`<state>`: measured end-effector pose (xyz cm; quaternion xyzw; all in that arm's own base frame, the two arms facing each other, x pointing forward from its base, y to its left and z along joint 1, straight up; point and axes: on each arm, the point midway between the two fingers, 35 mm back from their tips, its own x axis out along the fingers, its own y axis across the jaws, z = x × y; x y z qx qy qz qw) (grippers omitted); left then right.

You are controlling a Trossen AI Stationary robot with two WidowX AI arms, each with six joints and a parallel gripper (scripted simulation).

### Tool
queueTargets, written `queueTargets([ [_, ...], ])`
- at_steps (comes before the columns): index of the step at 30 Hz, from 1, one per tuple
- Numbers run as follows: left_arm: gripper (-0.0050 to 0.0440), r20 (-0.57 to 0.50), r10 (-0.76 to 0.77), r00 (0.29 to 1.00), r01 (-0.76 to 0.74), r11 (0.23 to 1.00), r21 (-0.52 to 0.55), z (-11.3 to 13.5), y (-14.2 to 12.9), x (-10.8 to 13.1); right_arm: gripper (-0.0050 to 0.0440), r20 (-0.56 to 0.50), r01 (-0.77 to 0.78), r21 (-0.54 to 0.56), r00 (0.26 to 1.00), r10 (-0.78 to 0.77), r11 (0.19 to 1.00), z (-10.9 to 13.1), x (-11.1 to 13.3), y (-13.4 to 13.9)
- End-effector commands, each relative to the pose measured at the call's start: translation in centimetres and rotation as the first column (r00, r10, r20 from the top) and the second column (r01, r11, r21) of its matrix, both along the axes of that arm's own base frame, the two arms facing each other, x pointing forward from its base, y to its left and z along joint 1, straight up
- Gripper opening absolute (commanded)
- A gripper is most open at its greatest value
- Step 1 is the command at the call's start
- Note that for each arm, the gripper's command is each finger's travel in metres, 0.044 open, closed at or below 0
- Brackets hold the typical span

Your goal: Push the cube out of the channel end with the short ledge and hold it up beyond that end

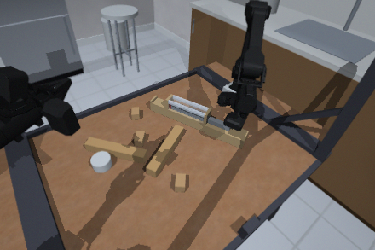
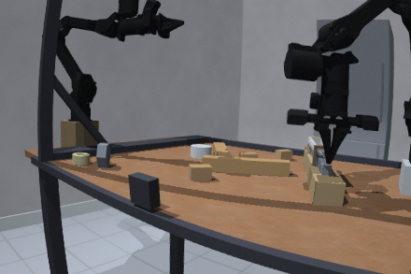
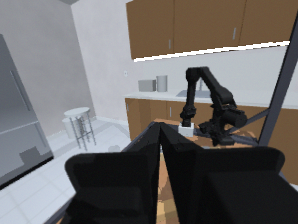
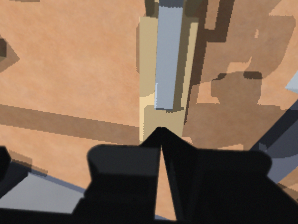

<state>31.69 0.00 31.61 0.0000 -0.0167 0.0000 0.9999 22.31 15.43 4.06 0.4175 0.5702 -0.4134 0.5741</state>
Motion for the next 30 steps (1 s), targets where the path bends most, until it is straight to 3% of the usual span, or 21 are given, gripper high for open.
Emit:
queueTargets([
  [1, 0.0, 0.017, 0.0, 1.0, 0.0, 1.0, 0.0, 0.7, 0.0, -0.1, 0.0, 0.002, -0.002, 0.001, 1.0, 0.002, 1.0, -0.5, 0.0, 0.0],
  [16, 0.0, 0.017, 0.0, 1.0, 0.0, 1.0, 0.0, 0.7, 0.0, -0.1, 0.0, -0.002, -0.002, 0.002, 1.0, 0.002, 1.0, -2.2, -0.1, 0.0],
  [30, 0.0, 0.017, 0.0, 1.0, 0.0, 1.0, 0.0, 0.7, 0.0, -0.1, 0.0, -0.002, -0.001, 0.002, 1.0, 0.001, 1.0, -2.1, 0.1, -0.6],
])
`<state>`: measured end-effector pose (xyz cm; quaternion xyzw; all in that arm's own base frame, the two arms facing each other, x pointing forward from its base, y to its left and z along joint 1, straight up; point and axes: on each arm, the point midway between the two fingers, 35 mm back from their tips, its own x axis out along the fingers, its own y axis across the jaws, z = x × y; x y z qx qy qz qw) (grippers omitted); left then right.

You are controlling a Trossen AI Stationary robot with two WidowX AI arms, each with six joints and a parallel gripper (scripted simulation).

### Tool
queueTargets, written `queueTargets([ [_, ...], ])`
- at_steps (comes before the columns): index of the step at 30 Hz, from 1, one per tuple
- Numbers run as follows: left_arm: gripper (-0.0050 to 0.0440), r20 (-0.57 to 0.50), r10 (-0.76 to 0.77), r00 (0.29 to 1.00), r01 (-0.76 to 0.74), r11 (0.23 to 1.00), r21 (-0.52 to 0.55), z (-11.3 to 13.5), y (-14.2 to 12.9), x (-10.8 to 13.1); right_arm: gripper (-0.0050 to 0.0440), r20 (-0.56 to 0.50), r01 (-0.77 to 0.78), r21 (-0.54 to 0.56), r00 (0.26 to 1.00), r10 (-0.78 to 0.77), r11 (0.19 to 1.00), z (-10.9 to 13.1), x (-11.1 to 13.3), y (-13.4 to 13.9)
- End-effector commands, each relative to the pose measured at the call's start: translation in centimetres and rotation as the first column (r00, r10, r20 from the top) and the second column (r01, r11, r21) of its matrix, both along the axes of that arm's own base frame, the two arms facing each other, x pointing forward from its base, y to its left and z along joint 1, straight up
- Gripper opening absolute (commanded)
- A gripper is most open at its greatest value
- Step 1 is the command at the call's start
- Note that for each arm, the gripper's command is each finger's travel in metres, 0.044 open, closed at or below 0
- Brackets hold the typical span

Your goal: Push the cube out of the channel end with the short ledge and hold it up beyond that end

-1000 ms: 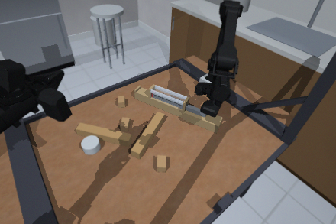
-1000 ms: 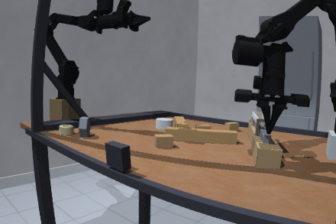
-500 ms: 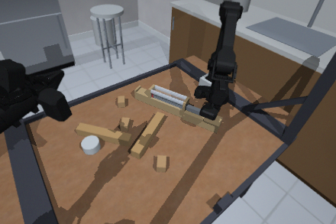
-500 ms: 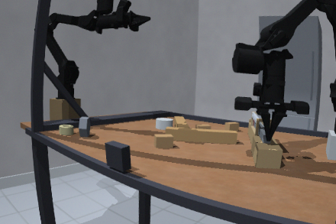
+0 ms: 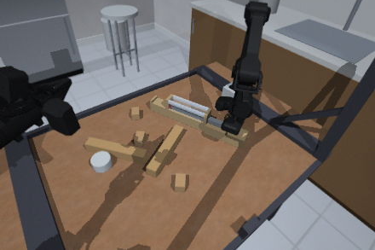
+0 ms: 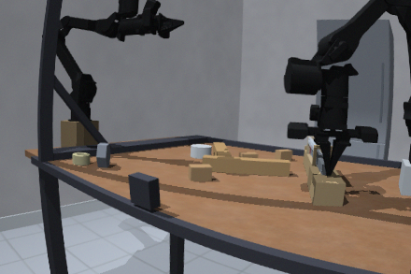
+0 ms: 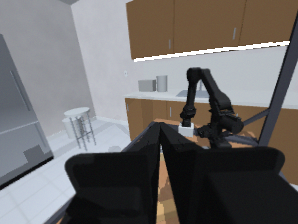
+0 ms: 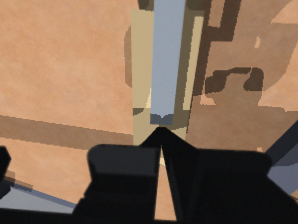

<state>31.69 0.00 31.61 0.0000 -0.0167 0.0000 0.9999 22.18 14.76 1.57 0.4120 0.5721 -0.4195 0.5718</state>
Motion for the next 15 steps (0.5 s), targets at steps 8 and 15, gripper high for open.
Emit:
queueTargets([
  [8, 0.0, 0.017, 0.0, 1.0, 0.0, 1.0, 0.0, 0.7, 0.0, -0.1, 0.0, 0.018, -0.001, 0.016, 1.0, 0.001, 1.0, 0.5, 0.6, -0.9],
  [15, 0.0, 0.017, 0.0, 1.0, 0.0, 1.0, 0.0, 0.7, 0.0, -0.1, 0.0, 0.02, 0.0, 0.017, 1.0, 0.0, 1.0, 0.6, 0.8, -1.3],
])
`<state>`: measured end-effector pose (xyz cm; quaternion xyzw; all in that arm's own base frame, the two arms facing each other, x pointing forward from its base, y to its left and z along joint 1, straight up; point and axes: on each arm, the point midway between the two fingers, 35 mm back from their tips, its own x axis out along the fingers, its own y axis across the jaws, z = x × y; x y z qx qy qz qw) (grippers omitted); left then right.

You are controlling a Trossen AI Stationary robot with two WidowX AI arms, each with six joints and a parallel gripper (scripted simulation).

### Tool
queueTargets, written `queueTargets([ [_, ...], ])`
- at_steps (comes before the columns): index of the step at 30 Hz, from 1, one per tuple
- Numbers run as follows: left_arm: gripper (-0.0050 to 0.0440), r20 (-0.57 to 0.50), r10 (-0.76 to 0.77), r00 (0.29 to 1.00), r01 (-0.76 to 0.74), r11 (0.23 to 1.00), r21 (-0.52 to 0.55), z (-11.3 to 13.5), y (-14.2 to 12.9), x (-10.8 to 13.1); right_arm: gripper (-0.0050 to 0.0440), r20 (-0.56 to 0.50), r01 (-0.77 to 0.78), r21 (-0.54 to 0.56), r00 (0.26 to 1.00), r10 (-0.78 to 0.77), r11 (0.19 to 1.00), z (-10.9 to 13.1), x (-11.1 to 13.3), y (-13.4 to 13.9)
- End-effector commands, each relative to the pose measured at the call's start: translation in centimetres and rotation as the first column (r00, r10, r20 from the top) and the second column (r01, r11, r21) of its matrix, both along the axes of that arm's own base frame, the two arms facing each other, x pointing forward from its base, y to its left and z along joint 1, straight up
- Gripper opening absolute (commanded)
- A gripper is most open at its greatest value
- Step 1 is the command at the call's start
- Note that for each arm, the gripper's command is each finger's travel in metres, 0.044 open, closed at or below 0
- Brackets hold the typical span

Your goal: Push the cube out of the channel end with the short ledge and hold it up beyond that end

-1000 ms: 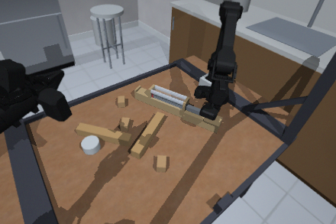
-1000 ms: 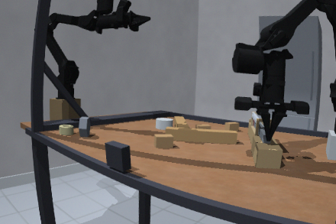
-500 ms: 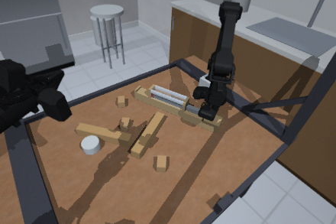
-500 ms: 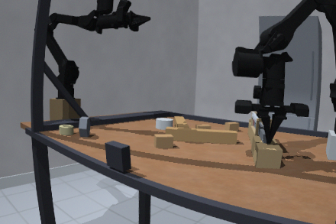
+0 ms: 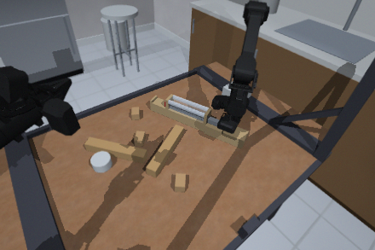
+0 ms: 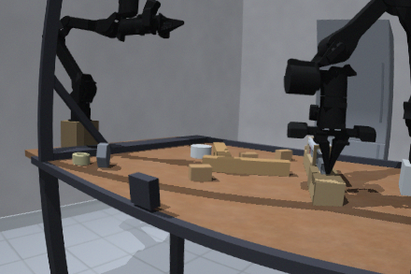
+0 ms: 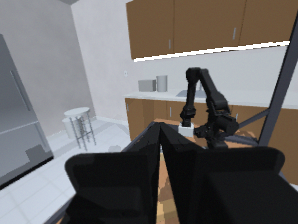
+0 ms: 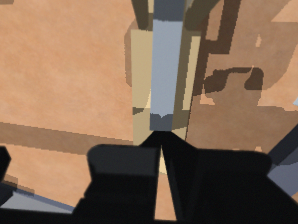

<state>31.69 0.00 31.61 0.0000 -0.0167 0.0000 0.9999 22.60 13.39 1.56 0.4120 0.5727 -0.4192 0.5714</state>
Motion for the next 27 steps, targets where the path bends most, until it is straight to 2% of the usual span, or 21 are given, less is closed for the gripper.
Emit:
queueTargets([
  [1, 0.0, 0.017, 0.0, 1.0, 0.0, 1.0, 0.0, 0.7, 0.0, -0.1, 0.0, 0.021, 0.001, 0.016, 1.0, -0.001, 1.0, 0.6, 0.3, 0.0],
  [27, 0.0, 0.017, 0.0, 1.0, 0.0, 1.0, 0.0, 0.7, 0.0, -0.1, 0.0, 0.025, 0.001, 0.015, 1.0, -0.002, 1.0, 0.6, 1.2, -2.5],
])
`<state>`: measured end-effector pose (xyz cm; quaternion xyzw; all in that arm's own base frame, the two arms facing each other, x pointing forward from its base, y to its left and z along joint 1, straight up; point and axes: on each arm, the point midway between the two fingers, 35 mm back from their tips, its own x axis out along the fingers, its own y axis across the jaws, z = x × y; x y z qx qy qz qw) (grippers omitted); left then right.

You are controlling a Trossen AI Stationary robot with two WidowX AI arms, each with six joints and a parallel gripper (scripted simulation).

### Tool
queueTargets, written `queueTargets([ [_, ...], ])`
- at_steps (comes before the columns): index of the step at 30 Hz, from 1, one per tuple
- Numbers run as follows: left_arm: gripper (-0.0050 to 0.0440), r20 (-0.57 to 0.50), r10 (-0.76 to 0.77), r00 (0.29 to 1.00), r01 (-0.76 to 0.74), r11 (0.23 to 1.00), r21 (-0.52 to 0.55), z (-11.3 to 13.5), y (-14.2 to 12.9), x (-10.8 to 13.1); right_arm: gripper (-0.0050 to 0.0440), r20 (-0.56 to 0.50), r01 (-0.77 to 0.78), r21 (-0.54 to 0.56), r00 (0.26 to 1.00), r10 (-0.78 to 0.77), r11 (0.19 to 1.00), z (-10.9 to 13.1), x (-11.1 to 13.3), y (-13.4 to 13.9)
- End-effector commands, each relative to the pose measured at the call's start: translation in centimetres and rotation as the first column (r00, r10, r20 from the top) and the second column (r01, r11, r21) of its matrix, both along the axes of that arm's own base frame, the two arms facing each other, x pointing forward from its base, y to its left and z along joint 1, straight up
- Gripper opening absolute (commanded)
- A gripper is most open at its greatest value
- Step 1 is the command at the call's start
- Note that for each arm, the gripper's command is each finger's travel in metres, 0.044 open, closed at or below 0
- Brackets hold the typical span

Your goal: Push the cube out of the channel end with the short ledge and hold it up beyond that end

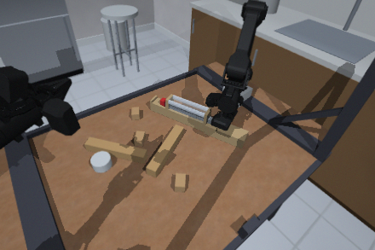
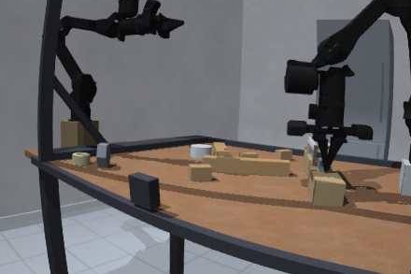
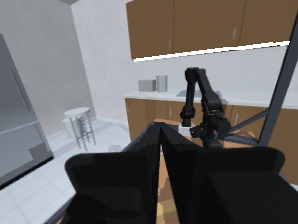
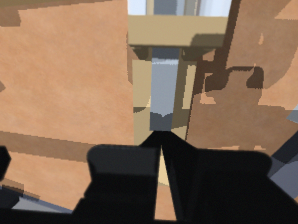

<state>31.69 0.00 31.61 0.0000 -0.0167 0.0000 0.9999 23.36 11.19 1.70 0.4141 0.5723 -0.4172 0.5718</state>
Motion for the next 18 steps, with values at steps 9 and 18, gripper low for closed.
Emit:
queueTargets([
  [9, 0.0, 0.017, 0.0, 1.0, 0.0, 1.0, 0.0, 0.7, 0.0, -0.1, 0.0, 0.021, 0.002, 0.011, 1.0, -0.002, 1.0, 0.5, 0.6, -0.7],
  [18, 0.0, 0.017, 0.0, 1.0, 0.0, 1.0, 0.0, 0.7, 0.0, -0.1, 0.0, 0.022, 0.002, 0.011, 1.0, -0.002, 1.0, 0.5, 0.9, -1.4],
])
